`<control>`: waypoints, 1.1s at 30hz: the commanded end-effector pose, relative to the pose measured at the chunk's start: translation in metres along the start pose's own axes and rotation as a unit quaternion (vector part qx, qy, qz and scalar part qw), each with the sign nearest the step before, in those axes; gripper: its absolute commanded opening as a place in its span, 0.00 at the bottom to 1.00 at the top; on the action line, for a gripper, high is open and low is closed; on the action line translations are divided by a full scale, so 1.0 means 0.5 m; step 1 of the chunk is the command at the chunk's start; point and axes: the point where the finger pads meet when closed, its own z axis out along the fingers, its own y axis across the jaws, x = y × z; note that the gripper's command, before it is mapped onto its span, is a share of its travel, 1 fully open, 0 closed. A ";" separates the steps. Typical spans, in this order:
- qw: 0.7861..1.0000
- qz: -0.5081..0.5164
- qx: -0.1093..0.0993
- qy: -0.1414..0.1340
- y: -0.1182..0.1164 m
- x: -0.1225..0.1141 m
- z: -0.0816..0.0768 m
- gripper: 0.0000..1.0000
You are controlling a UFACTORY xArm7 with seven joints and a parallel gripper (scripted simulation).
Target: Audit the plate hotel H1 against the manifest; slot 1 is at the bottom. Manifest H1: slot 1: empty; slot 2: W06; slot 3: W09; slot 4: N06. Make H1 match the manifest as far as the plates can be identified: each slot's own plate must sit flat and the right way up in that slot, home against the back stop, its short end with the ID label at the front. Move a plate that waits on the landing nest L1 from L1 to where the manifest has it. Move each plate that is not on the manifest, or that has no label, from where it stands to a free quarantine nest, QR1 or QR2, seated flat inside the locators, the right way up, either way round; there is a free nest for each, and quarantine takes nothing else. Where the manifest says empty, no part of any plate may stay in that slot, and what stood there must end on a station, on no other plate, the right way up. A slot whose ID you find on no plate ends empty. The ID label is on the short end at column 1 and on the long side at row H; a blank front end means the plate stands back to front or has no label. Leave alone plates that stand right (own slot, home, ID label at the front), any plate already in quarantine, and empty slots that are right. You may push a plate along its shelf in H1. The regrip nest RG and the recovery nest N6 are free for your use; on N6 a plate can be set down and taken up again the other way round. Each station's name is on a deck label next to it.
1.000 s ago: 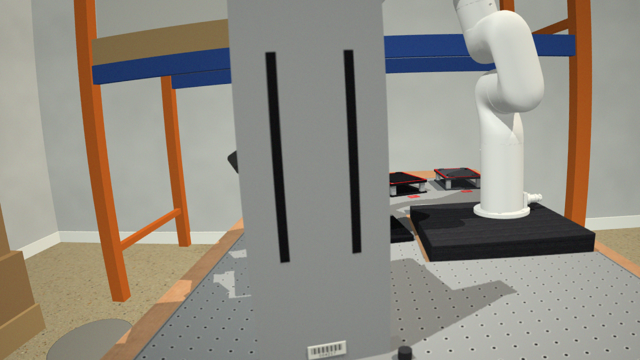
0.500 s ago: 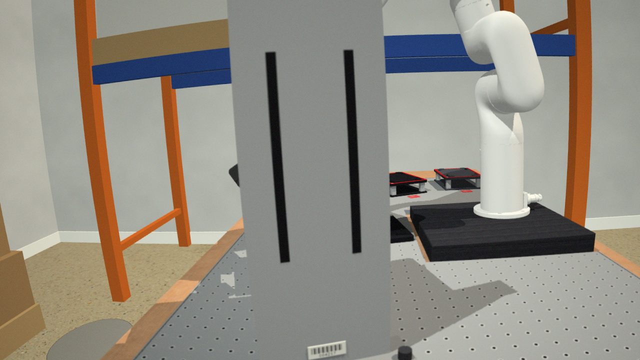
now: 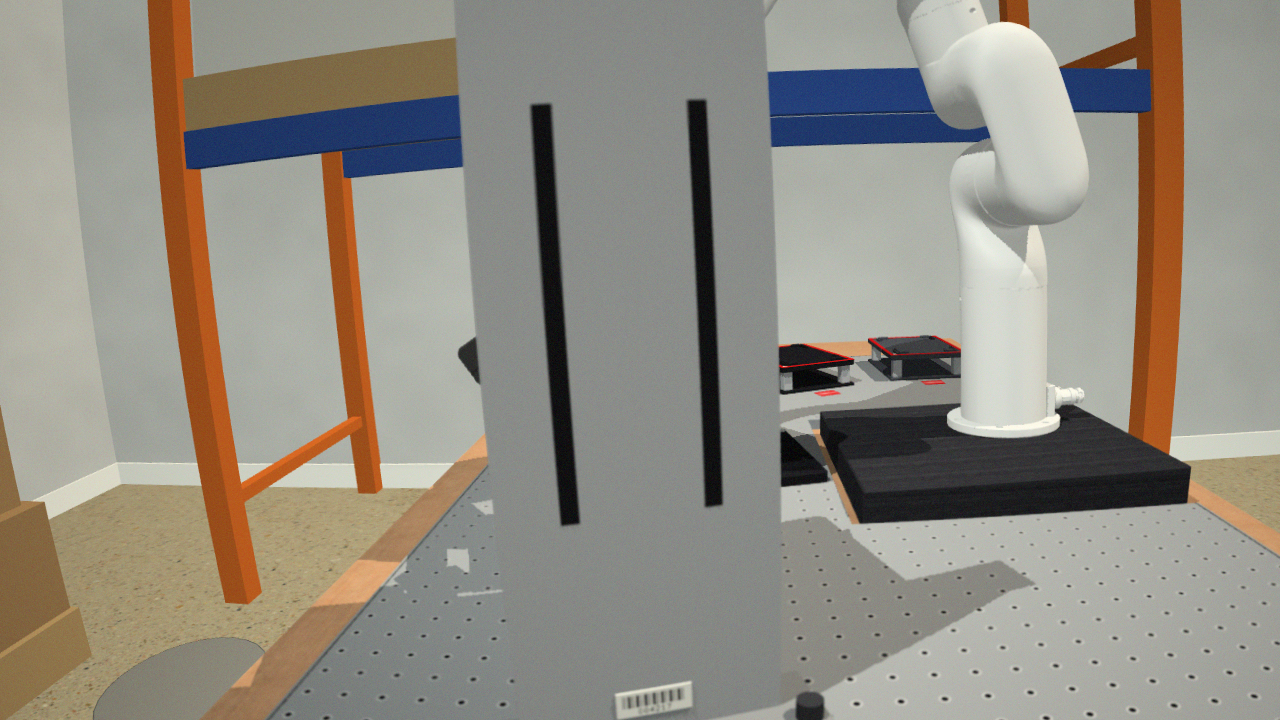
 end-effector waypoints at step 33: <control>1.000 0.000 -0.002 0.000 0.003 0.001 0.037 1.00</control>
